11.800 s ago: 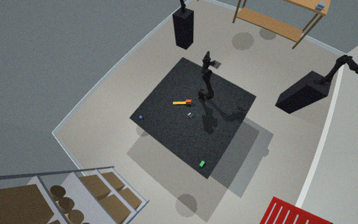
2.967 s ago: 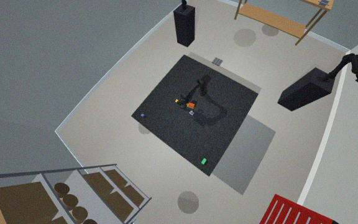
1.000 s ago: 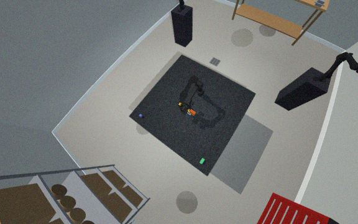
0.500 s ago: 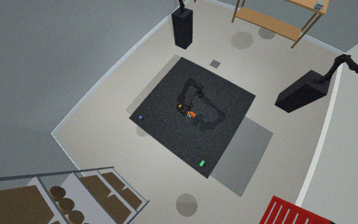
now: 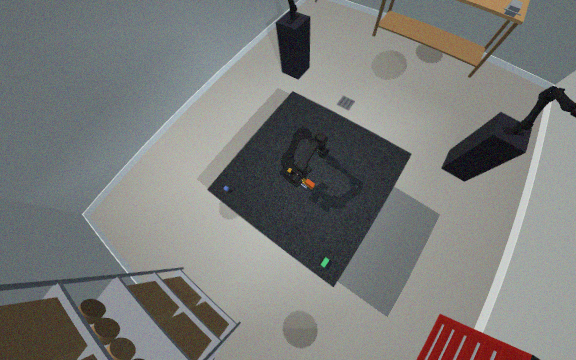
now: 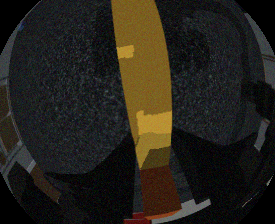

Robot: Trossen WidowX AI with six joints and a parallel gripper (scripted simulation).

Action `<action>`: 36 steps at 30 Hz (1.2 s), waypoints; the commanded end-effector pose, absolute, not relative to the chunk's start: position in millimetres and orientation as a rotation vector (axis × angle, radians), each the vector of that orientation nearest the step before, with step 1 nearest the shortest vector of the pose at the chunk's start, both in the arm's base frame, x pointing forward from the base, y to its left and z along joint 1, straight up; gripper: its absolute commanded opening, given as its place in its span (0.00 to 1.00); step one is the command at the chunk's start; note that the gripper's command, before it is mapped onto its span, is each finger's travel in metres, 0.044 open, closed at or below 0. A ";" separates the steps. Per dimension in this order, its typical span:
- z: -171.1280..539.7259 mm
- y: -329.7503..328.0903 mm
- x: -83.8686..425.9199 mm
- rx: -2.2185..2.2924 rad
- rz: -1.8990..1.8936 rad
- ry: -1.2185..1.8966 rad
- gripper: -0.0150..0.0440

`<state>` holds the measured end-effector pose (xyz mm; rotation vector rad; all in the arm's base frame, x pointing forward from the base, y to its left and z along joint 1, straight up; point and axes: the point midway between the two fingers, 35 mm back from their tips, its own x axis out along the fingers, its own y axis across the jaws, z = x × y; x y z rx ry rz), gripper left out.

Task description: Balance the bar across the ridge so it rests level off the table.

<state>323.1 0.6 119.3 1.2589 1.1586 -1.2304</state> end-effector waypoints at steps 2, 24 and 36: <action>118.7 1.5 323.5 1.268 -1.230 1.159 0.25; 116.9 1.6 323.5 1.268 -1.230 1.159 0.25; 115.9 1.6 323.6 1.268 -1.230 1.159 0.25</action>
